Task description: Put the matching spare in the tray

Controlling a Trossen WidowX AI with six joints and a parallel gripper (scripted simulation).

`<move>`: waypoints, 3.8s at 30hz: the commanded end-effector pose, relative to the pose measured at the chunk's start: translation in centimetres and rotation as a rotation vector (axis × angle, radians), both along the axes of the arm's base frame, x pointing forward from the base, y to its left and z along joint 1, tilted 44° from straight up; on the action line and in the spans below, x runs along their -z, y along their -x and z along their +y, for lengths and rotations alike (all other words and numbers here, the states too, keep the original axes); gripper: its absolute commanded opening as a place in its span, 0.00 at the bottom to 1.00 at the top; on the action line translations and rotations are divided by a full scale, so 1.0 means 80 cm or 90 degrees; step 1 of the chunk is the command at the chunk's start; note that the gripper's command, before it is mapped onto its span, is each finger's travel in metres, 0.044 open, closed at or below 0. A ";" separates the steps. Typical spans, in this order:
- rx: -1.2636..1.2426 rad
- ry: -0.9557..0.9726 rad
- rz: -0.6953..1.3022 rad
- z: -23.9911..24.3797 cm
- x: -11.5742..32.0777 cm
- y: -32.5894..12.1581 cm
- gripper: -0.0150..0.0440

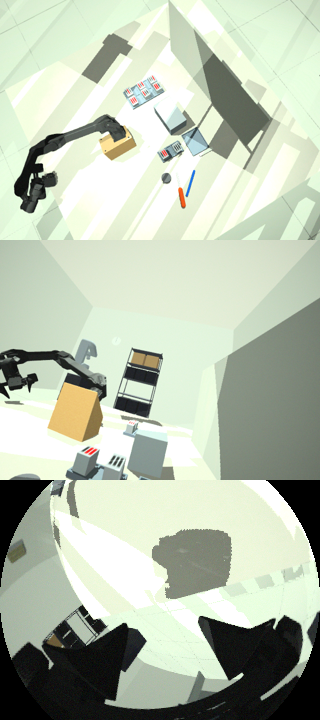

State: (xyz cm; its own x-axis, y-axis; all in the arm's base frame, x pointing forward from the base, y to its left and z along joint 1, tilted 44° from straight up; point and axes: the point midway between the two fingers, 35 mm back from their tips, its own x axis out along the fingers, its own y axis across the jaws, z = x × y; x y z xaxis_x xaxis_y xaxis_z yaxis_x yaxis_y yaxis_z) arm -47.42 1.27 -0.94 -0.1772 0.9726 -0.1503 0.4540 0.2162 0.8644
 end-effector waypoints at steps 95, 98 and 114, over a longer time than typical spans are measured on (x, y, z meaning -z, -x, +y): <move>-0.157 0.351 -0.398 -0.036 -0.105 -1.064 1.00; -0.170 0.349 -0.420 -0.027 -0.113 -1.061 1.00; -0.477 0.195 -0.949 0.148 -0.240 -0.878 1.00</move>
